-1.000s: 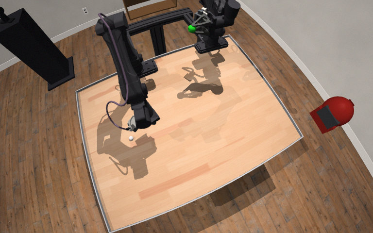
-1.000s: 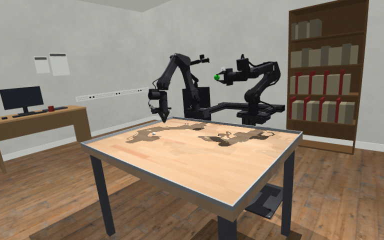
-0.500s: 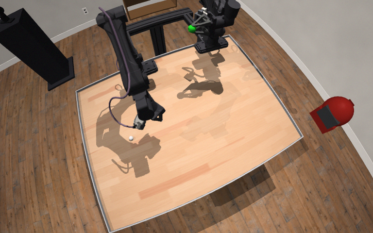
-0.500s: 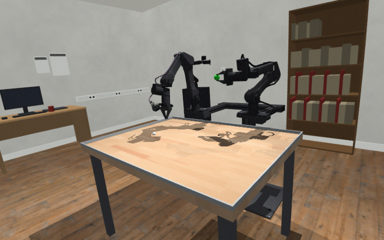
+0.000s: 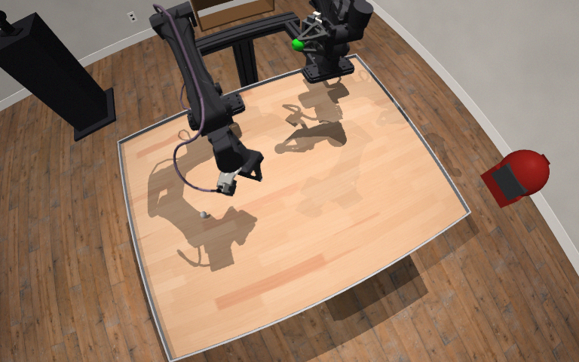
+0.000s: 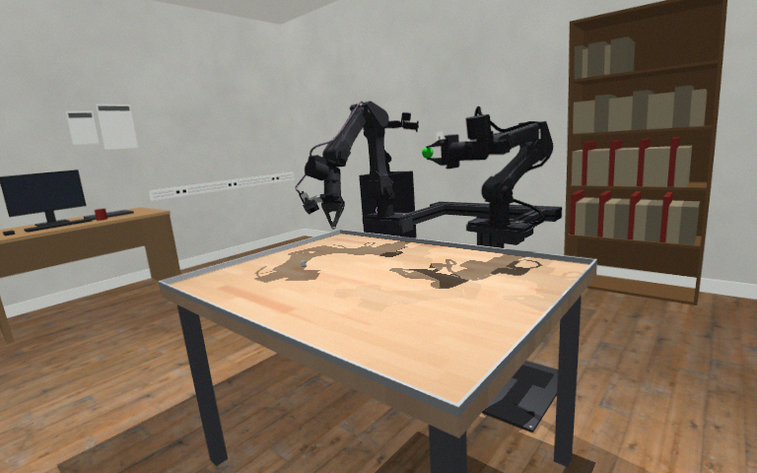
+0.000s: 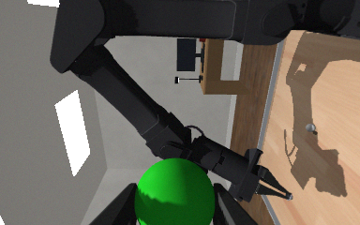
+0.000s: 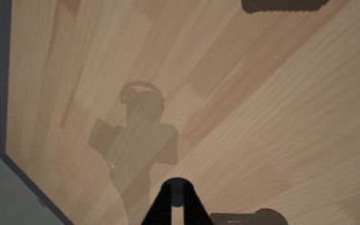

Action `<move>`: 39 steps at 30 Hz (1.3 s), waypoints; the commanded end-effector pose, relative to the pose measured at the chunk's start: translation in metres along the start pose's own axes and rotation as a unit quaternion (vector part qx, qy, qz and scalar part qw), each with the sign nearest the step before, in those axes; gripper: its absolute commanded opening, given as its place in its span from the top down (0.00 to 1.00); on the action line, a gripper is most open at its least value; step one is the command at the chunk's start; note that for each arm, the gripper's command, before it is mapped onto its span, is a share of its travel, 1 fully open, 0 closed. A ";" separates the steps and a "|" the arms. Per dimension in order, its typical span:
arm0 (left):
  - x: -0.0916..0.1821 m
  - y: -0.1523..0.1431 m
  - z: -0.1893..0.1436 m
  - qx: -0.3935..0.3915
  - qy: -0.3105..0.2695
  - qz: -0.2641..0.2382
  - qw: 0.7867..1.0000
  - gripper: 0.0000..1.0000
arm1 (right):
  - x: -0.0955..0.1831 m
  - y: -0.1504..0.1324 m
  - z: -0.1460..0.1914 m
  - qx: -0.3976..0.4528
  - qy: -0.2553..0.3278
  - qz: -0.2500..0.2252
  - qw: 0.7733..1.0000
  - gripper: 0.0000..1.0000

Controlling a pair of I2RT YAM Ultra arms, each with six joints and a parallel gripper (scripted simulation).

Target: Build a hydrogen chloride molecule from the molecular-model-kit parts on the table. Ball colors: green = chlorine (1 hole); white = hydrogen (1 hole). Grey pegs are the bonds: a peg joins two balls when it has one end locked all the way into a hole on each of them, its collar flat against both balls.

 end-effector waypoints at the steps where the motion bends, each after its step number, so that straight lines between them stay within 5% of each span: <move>1: 0.000 0.005 0.015 -0.022 0.004 -0.009 1.000 1.00 | 0.011 -0.009 0.014 0.054 0.049 0.004 0.997 1.00; 28: 0.000 0.005 0.015 -0.021 0.004 -0.009 1.000 1.00 | 0.044 -0.056 0.031 0.236 0.178 0.031 0.955 1.00; 39: 0.000 0.005 0.015 -0.022 0.004 -0.009 1.000 1.00 | 0.061 -0.081 0.035 0.327 0.243 0.039 0.912 1.00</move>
Point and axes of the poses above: on each arm, the point where the finger pads meet when closed, its own x axis back along the fingers, its own z axis across the jaws, y = z × x, the point moved 9 cm from there along x, back along the fingers, and after that the axes turned 3 degrees about -x, right-handed, at the moved point
